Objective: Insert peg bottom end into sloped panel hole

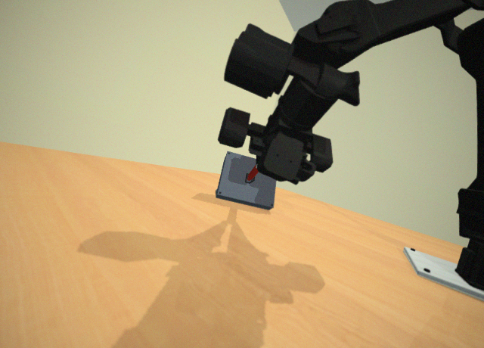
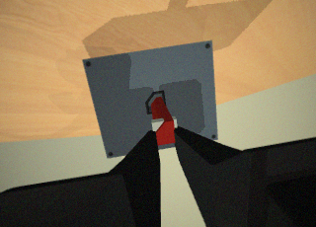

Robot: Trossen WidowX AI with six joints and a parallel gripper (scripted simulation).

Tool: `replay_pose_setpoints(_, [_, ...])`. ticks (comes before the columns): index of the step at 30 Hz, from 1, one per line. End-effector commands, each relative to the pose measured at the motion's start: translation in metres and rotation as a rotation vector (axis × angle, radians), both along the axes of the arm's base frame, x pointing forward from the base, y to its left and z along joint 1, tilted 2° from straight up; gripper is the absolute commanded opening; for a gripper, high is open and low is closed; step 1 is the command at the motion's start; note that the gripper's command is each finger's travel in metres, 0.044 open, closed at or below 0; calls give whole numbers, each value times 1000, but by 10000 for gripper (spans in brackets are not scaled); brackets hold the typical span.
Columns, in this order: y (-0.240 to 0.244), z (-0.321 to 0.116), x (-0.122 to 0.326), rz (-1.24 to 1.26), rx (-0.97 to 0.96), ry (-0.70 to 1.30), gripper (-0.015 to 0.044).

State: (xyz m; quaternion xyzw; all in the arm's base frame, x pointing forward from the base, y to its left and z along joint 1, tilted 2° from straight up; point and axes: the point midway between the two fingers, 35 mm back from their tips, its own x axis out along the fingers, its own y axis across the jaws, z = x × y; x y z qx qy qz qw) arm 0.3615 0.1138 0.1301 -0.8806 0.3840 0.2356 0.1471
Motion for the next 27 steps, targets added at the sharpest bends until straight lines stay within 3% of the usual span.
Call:
replay_pose_setpoints(1, [-2, -2, 0, 2, 0, 4, 0])
replay_pose_setpoints(27, [-12, -11, 10, 2, -1, 3, 0])
